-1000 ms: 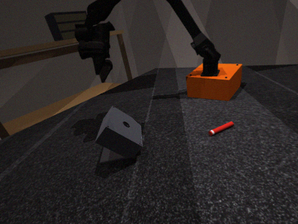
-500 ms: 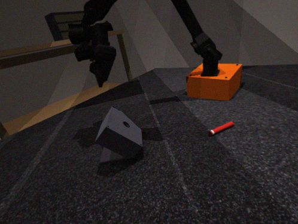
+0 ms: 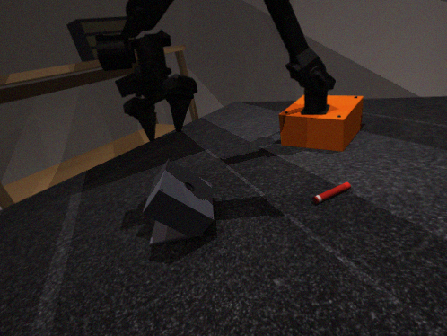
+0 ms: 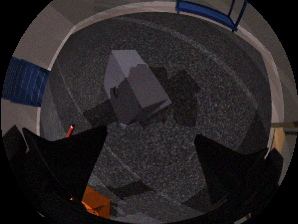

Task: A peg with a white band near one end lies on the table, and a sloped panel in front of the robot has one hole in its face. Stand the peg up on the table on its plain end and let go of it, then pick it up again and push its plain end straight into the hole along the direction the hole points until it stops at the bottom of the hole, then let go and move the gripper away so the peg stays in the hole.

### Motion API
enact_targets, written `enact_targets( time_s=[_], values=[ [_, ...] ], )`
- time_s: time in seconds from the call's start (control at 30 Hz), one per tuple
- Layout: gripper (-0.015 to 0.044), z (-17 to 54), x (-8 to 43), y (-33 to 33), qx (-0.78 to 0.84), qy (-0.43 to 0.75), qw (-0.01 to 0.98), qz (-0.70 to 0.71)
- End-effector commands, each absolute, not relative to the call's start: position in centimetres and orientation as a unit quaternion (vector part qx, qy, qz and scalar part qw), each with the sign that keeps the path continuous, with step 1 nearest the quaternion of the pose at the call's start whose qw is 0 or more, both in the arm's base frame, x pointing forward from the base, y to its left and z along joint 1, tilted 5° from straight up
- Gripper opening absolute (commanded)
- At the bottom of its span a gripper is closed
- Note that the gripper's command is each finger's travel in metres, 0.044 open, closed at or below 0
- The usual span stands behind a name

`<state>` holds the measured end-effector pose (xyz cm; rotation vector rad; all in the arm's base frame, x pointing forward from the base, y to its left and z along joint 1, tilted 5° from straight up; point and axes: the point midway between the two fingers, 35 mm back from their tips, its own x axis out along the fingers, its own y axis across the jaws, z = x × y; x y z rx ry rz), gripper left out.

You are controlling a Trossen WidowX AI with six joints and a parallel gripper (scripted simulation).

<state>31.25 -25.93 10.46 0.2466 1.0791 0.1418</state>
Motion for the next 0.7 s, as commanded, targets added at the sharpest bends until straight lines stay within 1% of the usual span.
enact_targets(
  time_s=[0.0,0.67],
  values=[
    [0.044,10.4,32.1,-24.4,0.069,0.518,0.847,0.097],
    [0.044,9.8,34.5,-17.4,-0.104,0.521,0.815,0.232]
  ],
)
